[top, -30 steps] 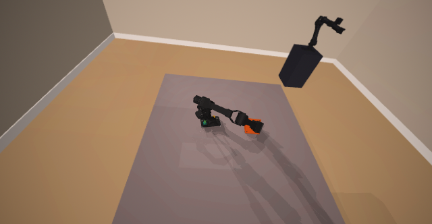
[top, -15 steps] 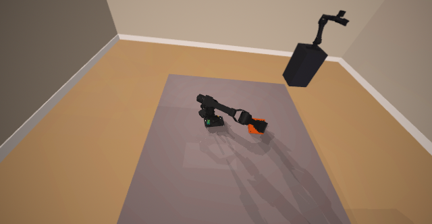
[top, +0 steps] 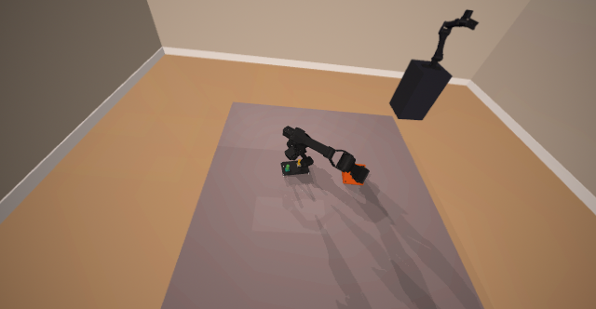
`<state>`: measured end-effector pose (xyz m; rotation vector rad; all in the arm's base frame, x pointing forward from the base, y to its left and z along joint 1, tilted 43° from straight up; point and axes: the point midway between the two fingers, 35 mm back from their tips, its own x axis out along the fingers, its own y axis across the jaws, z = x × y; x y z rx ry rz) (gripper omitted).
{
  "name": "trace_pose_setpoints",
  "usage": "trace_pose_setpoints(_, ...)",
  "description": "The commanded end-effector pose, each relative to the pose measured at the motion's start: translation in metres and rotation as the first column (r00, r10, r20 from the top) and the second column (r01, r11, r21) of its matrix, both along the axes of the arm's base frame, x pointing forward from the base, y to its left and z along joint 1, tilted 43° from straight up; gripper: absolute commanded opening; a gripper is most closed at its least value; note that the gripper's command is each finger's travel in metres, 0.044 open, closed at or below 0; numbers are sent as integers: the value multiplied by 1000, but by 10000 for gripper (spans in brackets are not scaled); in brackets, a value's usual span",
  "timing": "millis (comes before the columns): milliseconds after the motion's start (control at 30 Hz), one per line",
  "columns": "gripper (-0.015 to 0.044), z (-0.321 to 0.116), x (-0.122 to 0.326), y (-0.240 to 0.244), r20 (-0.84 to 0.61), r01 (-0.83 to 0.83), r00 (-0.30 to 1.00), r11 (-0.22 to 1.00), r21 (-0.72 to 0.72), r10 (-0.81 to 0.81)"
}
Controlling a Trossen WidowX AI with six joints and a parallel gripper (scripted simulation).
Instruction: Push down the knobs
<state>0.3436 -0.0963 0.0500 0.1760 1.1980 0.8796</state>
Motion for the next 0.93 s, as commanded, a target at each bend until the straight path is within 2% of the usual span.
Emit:
trace_pose_setpoints(0,440,3,-41,-9,5,9,1000,1000,-10,-9)
trace_pose_setpoints(267,440,1,-128,2,3,7,1000,1000,-1,-7)
trace_pose_setpoints(900,440,1,-130,3,4,7,1000,1000,0,-7)
